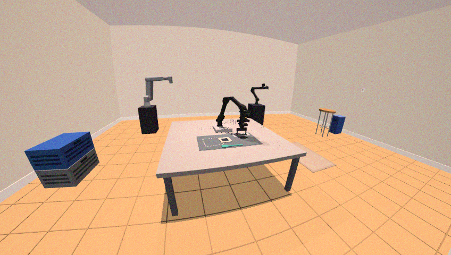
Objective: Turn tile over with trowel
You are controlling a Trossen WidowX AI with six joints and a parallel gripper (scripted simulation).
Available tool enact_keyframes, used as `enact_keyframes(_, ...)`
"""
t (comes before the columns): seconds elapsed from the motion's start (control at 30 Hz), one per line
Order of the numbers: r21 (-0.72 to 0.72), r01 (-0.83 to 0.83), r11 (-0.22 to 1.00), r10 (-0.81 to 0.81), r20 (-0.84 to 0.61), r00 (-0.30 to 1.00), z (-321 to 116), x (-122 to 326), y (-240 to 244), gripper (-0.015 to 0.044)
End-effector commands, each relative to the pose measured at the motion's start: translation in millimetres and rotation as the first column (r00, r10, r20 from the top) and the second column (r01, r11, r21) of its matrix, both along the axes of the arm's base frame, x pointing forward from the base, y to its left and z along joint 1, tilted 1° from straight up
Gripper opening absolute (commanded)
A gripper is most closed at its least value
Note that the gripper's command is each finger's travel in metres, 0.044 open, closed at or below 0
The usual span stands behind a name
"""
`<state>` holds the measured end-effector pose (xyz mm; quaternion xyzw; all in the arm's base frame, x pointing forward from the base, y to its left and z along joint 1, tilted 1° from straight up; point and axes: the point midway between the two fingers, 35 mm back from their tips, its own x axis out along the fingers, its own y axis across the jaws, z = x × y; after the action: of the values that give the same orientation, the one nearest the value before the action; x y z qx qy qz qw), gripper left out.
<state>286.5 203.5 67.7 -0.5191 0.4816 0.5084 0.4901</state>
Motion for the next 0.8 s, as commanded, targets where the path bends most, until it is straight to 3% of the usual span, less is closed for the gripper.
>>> enact_keyframes(0.0, 0.000, 0.042, 0.999, -0.042, 0.006, 0.999, -0.2, 1.3, -0.1, 0.0130)
enact_keyframes(0.37, 0.008, 0.364, 0.932, -0.364, 0.005, 0.932, -0.2, 1.3, -0.1, 0.0130)
enact_keyframes(0.77, 0.016, 0.668, 0.744, -0.668, 0.001, 0.744, -0.2, 1.3, -0.1, 0.0130)
